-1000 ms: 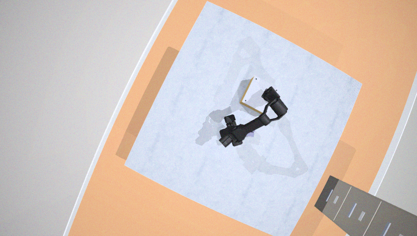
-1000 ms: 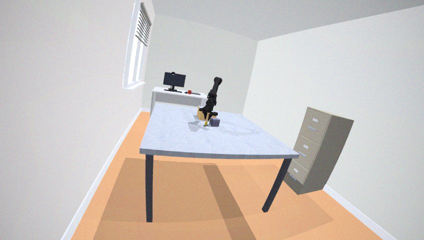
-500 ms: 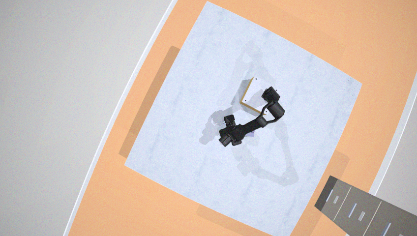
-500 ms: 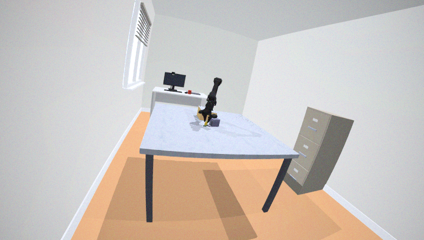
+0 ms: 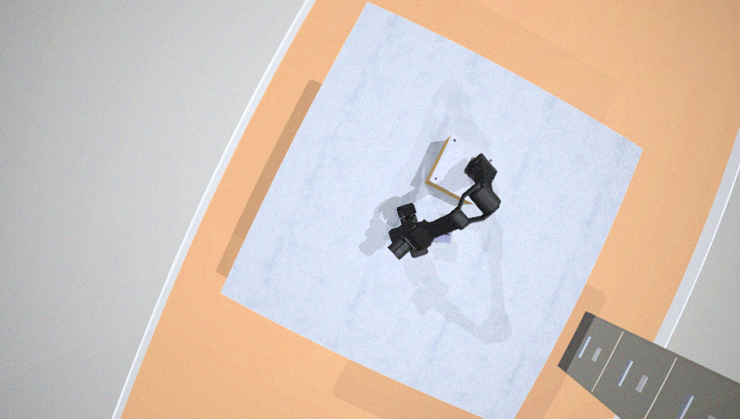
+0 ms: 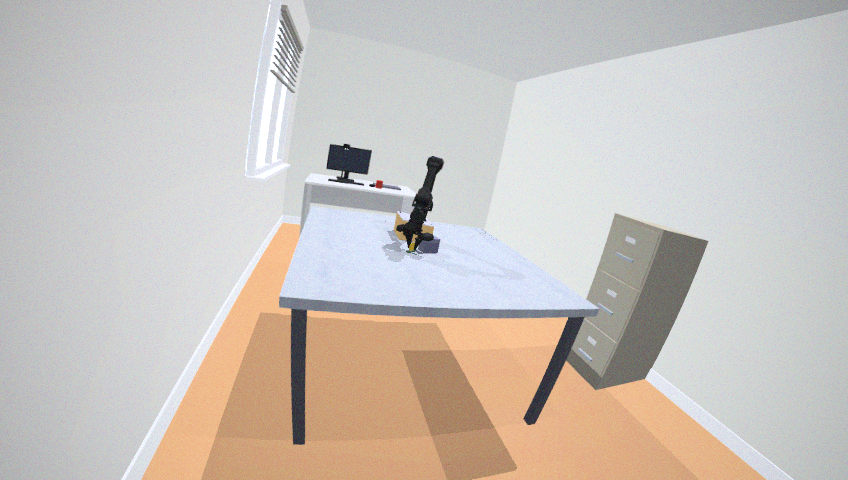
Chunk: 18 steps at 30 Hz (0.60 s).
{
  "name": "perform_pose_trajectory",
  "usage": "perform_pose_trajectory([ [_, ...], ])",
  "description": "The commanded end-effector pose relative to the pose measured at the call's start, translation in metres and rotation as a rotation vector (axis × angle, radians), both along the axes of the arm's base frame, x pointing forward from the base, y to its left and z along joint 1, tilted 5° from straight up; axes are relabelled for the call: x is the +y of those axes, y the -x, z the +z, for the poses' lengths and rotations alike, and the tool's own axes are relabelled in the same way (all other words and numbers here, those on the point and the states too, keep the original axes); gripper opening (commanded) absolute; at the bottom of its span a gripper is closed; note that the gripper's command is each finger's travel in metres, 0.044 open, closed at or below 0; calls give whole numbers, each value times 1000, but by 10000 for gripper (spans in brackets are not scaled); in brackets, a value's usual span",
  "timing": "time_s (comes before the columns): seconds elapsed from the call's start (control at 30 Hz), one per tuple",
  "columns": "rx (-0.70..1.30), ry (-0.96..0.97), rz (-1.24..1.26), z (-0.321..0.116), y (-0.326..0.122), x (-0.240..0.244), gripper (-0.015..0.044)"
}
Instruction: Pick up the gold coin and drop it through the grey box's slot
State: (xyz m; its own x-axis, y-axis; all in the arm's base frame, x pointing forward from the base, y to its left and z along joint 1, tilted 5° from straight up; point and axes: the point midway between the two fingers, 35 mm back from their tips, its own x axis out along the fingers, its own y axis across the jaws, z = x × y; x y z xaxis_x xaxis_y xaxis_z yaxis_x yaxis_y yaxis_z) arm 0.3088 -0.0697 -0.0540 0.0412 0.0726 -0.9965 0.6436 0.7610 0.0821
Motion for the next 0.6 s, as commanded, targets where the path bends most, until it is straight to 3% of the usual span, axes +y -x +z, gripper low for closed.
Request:
perform_pose_trajectory([
  [0.0,2,-5,-4,-4,1,1,108],
  [0.13,2,-5,-4,-4,1,1,3],
  [0.57,5,-4,-9,-4,1,2,0],
])
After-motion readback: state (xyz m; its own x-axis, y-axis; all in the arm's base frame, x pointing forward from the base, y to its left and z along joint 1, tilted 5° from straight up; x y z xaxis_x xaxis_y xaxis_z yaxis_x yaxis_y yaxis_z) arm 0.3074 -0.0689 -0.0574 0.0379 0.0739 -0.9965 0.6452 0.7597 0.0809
